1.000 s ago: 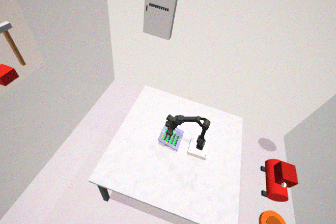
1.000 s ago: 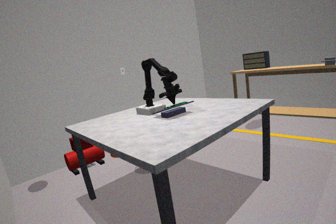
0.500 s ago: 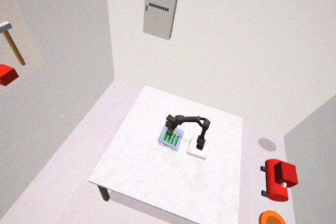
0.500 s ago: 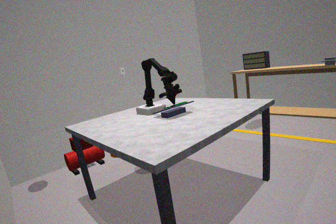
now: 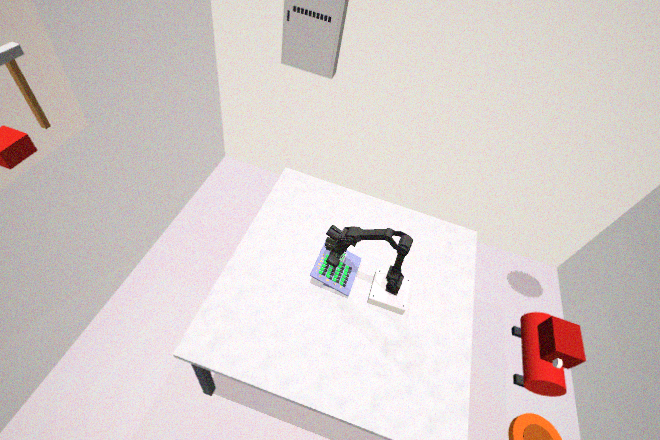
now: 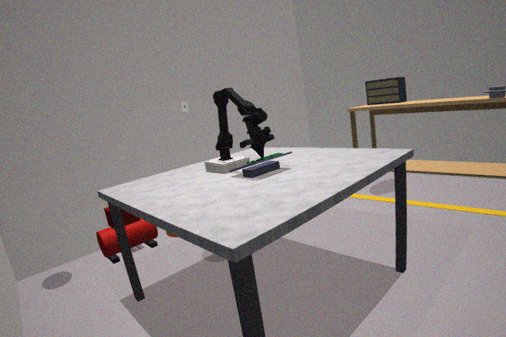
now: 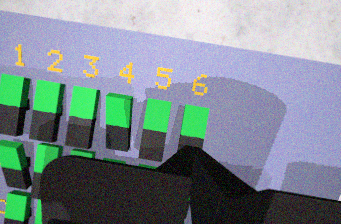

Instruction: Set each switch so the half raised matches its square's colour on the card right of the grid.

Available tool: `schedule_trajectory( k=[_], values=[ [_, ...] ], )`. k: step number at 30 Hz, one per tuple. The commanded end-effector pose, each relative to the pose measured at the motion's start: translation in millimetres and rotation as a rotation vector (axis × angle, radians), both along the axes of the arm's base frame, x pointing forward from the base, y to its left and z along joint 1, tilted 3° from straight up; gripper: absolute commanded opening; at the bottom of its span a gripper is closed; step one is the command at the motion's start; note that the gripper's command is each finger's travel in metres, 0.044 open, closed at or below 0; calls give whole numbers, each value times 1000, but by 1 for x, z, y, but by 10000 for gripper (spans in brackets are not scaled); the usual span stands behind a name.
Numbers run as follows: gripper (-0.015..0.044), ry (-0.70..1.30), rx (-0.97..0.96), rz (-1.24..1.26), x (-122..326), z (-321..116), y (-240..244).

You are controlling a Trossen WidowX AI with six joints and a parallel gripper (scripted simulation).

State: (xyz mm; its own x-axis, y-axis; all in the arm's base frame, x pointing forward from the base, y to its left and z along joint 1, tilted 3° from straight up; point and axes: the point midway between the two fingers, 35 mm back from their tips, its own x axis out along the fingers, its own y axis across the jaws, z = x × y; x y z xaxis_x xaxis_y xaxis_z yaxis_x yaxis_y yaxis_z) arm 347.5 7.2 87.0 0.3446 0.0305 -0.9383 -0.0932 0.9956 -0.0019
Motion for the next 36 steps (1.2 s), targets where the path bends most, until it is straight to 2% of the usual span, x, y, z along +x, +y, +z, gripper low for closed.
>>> schedule_trajectory(
  k=[1,31,33,36],
  values=[
    [0,5,3,0,0,-2,1],
    [0,5,3,0,1,-6,1],
    [0,6,0,0,-1,6,0],
    [0,27,0,0,-14,47,-1]
  ],
)
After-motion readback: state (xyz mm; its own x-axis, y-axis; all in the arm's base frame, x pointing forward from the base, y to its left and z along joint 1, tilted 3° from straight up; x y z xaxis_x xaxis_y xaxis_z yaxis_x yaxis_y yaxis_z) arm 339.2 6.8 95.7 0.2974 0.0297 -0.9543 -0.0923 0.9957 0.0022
